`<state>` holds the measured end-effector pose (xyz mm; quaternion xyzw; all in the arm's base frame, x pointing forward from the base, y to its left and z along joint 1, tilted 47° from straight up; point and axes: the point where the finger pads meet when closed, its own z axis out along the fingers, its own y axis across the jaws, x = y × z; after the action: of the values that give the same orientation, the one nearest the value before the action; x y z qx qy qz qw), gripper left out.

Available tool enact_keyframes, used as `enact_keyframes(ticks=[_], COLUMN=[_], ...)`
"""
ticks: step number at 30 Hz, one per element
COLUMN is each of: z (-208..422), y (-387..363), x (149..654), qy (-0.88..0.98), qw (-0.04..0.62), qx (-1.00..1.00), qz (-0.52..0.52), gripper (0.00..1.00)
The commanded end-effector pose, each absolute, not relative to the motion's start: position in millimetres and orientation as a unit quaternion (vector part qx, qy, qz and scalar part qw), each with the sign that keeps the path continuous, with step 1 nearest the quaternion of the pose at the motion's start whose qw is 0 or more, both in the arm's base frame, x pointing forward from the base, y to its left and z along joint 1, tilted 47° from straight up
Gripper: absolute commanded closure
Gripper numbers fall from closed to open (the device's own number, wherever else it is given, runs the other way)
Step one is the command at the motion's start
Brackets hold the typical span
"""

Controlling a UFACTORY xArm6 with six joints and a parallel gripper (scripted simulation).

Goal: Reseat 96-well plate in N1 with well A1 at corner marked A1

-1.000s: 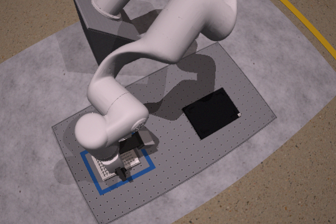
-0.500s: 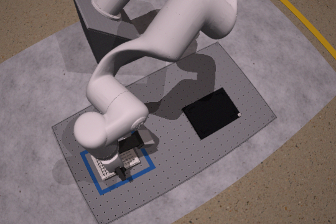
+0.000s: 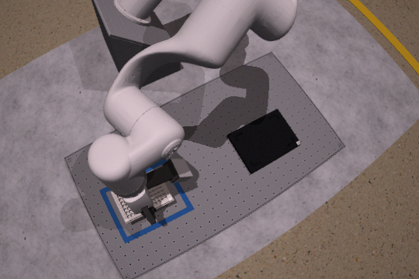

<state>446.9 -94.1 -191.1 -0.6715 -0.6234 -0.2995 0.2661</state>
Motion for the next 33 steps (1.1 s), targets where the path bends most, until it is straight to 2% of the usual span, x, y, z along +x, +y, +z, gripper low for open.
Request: enact_keyframes(ticks=[1,33], z=[-185.1,-165.8], y=[-101.2,-122.0], x=[447.6,445.5], qy=[-0.624,-0.624], qw=[0.264,0.264], qx=[-0.672,-0.672], qz=[-0.300,-0.300], gripper=[1.00,1.00])
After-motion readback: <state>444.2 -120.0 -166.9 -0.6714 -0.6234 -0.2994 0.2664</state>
